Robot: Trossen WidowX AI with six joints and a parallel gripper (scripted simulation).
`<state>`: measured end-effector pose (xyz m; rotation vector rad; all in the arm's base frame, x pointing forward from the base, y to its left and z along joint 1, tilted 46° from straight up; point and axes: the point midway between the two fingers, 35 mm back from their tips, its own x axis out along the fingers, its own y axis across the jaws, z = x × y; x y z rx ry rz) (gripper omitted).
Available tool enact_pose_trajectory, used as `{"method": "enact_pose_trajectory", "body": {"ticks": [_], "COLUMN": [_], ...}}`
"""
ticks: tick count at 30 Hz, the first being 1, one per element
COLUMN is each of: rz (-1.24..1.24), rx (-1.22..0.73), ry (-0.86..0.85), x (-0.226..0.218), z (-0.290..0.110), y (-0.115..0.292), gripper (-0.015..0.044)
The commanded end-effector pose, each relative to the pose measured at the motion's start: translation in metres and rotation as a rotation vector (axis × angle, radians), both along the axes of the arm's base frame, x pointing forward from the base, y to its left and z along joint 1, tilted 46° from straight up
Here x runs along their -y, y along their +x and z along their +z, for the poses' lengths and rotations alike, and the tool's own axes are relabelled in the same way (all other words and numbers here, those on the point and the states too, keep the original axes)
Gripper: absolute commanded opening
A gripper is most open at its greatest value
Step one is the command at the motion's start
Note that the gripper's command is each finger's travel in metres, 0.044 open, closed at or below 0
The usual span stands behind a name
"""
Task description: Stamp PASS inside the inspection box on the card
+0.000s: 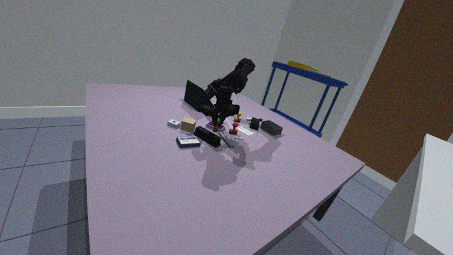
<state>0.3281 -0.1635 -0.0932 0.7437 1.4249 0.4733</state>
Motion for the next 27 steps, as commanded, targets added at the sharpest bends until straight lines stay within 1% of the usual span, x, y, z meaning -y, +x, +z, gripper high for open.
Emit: {"method": "enact_pose_trajectory", "body": {"ticks": [1, 27], "rz": [0.004, 0.004], "rx": [0.004, 0.005], "ry": [-0.005, -0.003], "x": [0.0026, 0.0113], "z": [0.0033, 0.0126], "y": [0.0002, -0.0018], "gripper": [0.0, 0.0]}}
